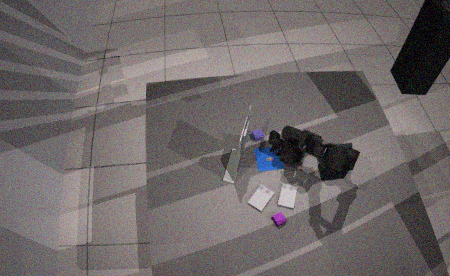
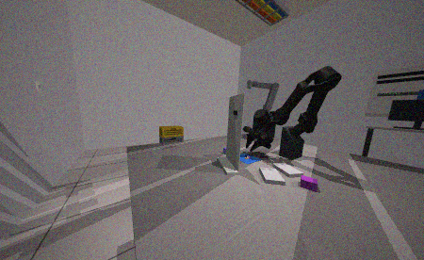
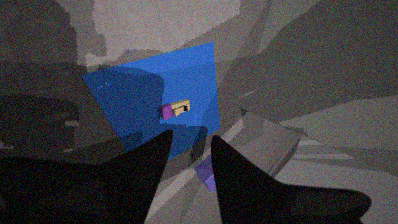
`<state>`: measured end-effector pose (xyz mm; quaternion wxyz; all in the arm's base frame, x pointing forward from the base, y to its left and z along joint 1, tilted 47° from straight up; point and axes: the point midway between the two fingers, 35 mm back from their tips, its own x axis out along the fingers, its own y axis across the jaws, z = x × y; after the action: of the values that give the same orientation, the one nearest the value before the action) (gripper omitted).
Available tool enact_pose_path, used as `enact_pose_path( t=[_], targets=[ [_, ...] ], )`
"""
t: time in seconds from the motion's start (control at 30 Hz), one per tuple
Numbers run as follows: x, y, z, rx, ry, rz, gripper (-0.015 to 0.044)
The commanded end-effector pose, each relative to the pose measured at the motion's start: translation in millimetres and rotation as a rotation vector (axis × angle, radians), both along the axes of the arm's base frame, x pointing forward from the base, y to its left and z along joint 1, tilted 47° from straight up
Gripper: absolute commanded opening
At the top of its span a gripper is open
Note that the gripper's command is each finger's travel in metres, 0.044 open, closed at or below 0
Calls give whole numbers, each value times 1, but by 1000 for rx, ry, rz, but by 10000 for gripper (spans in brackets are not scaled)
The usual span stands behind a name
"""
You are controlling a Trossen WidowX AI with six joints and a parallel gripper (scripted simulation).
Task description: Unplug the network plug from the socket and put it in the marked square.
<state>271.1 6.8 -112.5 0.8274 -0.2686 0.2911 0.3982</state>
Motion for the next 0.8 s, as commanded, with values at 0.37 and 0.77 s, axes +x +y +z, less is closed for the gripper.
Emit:
enact_pose_path(
  t=[0.37, 0.77],
  targets=[
    [4, -15, 12, -4, -3, 4, 156],
    [5, -26, 21, -5, -3, 4, 156]
  ],
)
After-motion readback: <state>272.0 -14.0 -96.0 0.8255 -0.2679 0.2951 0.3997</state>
